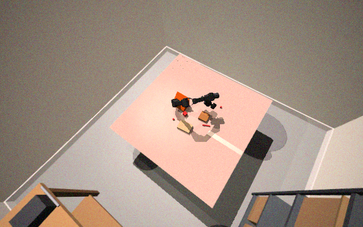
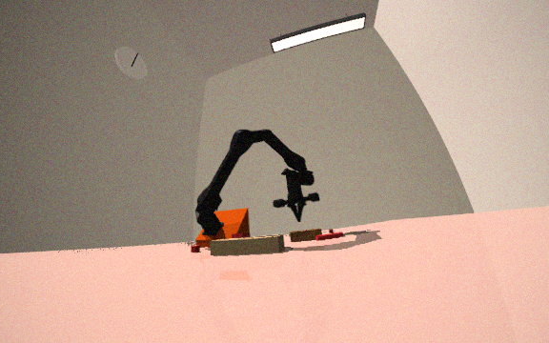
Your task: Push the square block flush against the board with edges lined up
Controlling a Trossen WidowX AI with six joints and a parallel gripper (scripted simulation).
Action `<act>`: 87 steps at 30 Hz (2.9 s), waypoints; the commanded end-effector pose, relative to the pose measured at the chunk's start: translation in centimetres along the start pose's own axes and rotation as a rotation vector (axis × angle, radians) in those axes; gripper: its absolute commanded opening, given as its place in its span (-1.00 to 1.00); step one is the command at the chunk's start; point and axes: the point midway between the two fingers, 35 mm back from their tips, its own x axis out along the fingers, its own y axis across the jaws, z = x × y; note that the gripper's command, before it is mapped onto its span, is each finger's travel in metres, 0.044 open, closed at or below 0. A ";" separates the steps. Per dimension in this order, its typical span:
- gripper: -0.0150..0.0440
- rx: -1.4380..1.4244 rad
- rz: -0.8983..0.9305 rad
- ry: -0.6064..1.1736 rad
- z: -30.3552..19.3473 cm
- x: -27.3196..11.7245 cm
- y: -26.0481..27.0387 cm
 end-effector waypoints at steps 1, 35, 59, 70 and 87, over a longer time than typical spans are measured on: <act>-0.49 0.101 0.015 0.002 -0.3 0.1 -0.7; -0.49 1.281 0.008 0.012 -5.0 0.2 -9.7; -0.49 1.441 0.003 0.016 -5.9 5.8 -10.6; -0.49 1.440 0.004 0.016 -6.0 5.7 -9.1; -0.49 1.440 0.004 0.016 -5.9 5.7 -9.0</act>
